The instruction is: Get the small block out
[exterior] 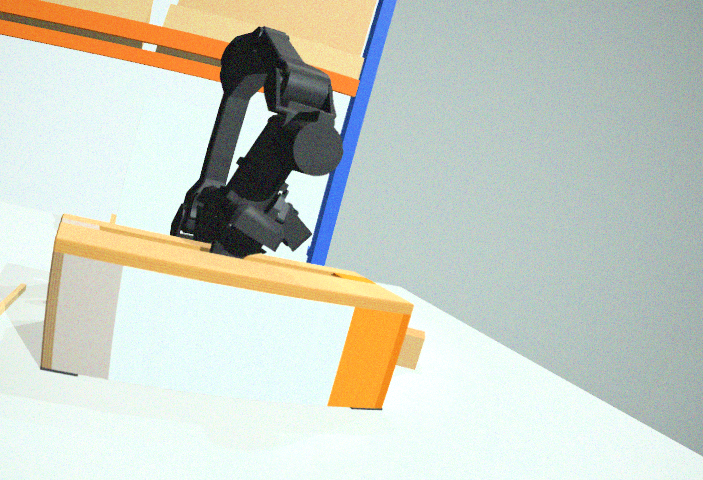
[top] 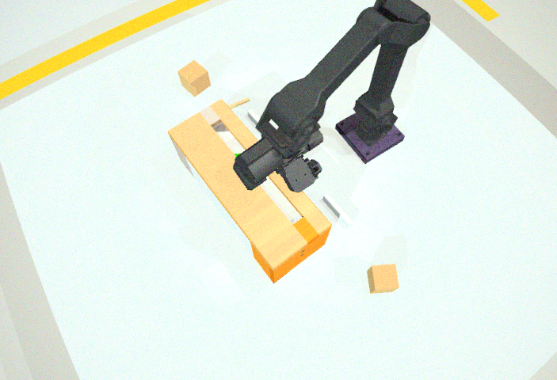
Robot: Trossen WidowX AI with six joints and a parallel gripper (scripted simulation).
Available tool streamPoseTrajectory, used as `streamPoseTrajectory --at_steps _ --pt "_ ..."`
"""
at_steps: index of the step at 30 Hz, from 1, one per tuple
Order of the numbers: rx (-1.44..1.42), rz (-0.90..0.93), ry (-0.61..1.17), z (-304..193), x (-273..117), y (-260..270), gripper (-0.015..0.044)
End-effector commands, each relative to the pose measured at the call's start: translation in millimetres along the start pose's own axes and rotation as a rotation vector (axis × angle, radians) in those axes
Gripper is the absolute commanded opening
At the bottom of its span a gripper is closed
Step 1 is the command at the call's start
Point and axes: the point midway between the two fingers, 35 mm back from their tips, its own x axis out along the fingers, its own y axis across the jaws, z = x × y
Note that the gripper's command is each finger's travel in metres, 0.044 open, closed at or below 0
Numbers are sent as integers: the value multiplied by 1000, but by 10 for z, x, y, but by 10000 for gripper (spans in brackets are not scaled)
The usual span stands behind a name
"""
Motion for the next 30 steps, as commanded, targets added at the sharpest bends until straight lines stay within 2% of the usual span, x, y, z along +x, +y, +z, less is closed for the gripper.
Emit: streamPoseTrajectory --at_steps 1,19,30 --pt "4 2 3 -32 12 5 400" --pt "4 2 4 -204 71 5 400" --pt "4 1 3 -108 38 -6 400"
